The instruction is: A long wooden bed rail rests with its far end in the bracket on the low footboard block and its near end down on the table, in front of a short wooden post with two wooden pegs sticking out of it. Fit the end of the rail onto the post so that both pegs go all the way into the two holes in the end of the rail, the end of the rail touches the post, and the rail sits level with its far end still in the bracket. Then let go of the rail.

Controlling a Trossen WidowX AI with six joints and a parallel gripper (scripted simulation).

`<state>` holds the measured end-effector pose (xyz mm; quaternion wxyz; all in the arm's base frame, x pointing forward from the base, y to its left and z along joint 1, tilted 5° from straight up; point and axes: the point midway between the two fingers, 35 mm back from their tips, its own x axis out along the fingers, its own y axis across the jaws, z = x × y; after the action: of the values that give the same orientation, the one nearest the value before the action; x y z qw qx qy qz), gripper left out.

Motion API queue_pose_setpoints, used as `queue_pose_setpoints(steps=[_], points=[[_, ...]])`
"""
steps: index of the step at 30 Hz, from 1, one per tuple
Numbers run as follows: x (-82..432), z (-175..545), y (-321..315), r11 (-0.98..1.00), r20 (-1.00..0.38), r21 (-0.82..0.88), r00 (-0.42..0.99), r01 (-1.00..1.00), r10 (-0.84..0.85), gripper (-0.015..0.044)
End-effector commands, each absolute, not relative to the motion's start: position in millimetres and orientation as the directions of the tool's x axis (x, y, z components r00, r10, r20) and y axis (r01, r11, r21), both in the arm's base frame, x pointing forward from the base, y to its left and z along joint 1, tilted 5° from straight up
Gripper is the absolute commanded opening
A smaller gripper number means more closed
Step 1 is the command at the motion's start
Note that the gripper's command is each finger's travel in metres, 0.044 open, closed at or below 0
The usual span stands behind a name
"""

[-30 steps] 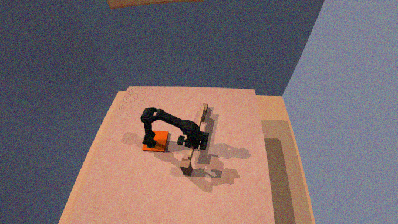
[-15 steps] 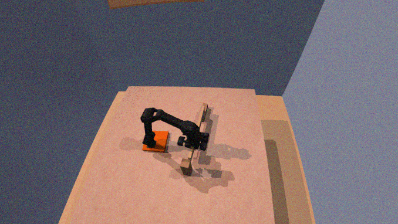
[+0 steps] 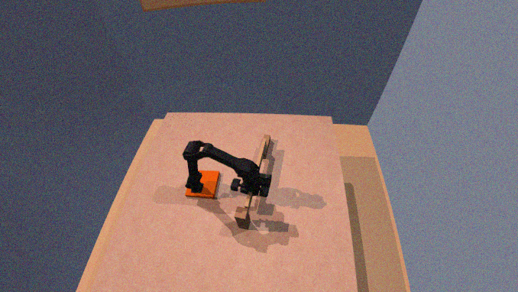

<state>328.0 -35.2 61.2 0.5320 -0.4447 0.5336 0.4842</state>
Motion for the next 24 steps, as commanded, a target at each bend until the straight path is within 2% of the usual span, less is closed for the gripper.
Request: queue_pose_setpoints(steps=[1,24], points=[[327.7,61.0,-38.3,0.136,-0.999,0.041,-0.036,-0.990,0.037,0.0000],[325.9,63.0,-45.0,0.136,-0.999,0.041,-0.037,-0.990,0.036,0.0000]])
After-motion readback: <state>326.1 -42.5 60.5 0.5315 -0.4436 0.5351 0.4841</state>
